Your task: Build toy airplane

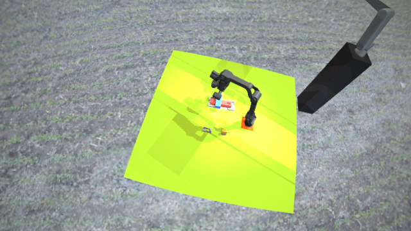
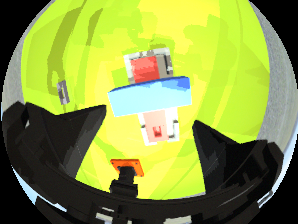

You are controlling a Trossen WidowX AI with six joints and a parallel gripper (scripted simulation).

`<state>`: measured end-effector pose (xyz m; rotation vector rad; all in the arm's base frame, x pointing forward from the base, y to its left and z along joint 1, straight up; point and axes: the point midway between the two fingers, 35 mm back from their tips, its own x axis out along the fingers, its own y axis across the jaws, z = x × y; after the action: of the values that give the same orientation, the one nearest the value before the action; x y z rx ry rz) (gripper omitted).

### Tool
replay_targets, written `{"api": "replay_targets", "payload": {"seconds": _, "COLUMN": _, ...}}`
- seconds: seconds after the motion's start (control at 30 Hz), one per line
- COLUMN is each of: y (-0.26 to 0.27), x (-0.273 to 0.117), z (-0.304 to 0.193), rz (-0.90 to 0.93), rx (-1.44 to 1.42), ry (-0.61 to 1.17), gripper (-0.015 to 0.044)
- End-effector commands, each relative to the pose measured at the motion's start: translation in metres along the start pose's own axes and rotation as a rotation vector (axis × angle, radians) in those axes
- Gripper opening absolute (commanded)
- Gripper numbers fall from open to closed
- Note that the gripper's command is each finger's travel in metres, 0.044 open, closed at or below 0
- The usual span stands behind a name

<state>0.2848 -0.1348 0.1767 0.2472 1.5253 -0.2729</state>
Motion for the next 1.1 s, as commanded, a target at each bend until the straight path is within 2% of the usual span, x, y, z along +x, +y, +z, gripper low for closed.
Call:
{"api": "replay_targets", "payload": {"seconds": 0.0, "y": 0.0, "x": 0.002, "z": 0.0, "rz": 0.004, "rx": -0.419, "ry": -0.001, "gripper": 0.044}}
{"api": "replay_targets", "payload": {"seconds": 0.47, "y": 0.003, "x": 0.002, "z": 0.0, "rz": 0.004, "rx": -0.419, "ry": -0.001, "gripper": 0.044}}
{"api": "replay_targets", "payload": {"seconds": 0.73, "y": 0.105, "x": -0.002, "z": -0.037, "rz": 0.015, "rx": -0.418, "ry": 0.0, "gripper": 0.044}}
{"api": "replay_targets", "payload": {"seconds": 1.07, "y": 0.198, "x": -0.003, "z": -0.13, "rz": 0.026, "rx": -0.418, "ry": 0.007, "gripper": 0.044}}
